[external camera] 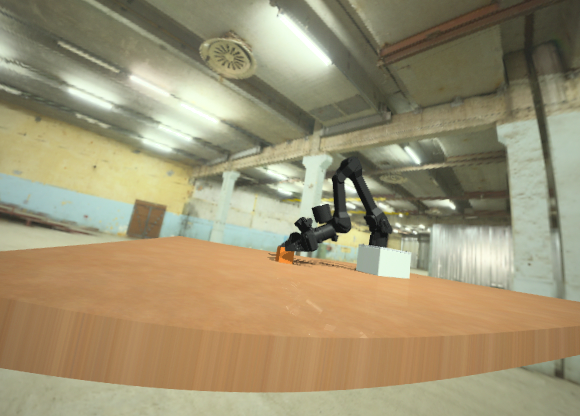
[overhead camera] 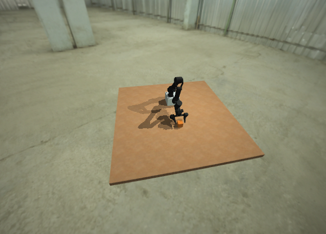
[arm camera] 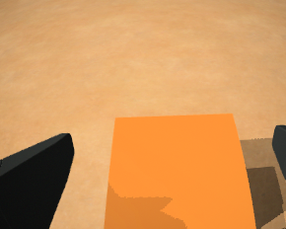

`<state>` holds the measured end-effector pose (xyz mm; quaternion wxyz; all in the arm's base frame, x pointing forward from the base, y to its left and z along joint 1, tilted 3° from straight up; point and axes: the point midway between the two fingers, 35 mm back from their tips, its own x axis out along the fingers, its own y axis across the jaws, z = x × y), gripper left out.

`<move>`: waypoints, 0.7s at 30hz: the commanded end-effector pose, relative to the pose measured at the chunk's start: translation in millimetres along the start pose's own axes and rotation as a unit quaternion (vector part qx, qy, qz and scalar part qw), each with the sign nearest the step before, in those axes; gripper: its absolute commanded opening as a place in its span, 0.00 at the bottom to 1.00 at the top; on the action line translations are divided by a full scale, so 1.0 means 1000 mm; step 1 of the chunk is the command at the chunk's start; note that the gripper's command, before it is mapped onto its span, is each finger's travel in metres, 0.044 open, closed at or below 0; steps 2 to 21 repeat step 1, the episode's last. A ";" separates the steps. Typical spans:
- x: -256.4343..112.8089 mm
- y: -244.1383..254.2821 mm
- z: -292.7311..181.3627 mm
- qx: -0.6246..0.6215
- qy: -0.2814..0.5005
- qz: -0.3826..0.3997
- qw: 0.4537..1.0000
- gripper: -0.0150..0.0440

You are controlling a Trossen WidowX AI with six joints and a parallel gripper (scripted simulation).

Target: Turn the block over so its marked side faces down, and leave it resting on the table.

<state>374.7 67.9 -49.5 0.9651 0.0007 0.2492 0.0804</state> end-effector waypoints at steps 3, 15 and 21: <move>0.000 -0.001 -0.001 0.002 0.001 -0.003 1.000 1.00; 0.000 -0.001 -0.001 0.002 0.001 -0.003 1.000 1.00; 0.000 -0.001 -0.001 0.002 0.001 -0.003 1.000 1.00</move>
